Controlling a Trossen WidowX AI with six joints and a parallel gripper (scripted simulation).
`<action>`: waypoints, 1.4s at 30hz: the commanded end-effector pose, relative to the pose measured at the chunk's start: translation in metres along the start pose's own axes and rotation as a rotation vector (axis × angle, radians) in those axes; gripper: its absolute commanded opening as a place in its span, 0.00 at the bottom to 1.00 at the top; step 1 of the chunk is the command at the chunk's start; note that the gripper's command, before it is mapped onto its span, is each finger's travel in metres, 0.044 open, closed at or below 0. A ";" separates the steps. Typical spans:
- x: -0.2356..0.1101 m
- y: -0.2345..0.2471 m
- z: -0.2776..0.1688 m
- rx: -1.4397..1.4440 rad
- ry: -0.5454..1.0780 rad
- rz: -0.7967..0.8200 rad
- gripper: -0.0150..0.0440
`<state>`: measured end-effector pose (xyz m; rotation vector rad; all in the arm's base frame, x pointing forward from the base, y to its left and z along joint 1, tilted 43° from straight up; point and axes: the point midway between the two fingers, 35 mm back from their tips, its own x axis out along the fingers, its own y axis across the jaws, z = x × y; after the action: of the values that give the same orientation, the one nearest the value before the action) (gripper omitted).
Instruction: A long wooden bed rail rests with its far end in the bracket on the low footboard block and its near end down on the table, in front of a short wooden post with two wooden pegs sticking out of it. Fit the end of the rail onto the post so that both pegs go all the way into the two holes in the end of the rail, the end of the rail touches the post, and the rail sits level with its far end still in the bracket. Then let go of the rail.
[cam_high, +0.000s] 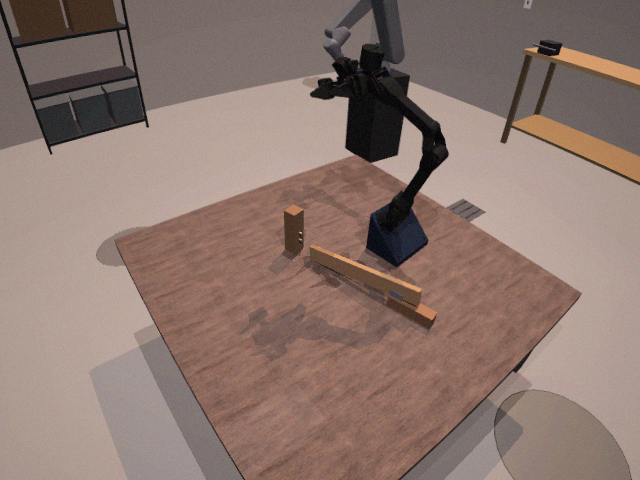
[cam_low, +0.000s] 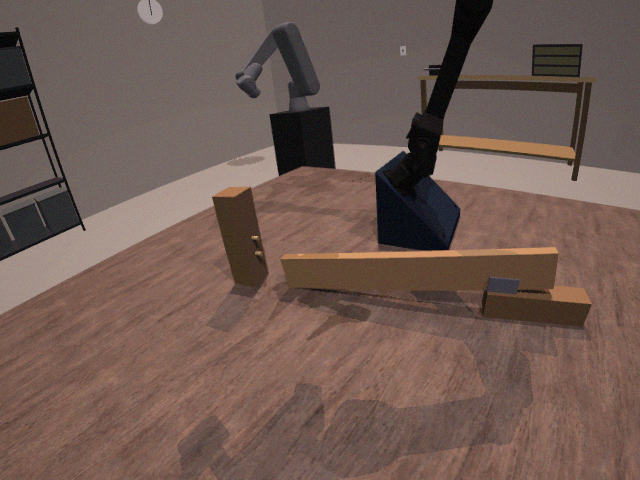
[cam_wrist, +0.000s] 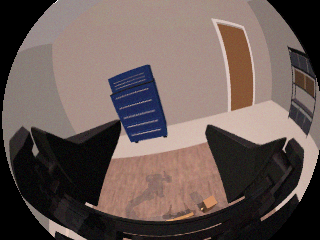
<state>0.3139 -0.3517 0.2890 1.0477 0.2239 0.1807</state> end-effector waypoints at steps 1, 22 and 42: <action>0.002 -0.001 -0.002 -0.008 0.003 -0.002 0.98; 0.131 -0.097 -0.225 -0.854 0.593 0.011 1.00; 0.090 -0.114 -0.444 -1.544 1.218 0.805 1.00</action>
<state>0.3302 -0.0536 -0.0042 -0.5097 0.6550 1.1505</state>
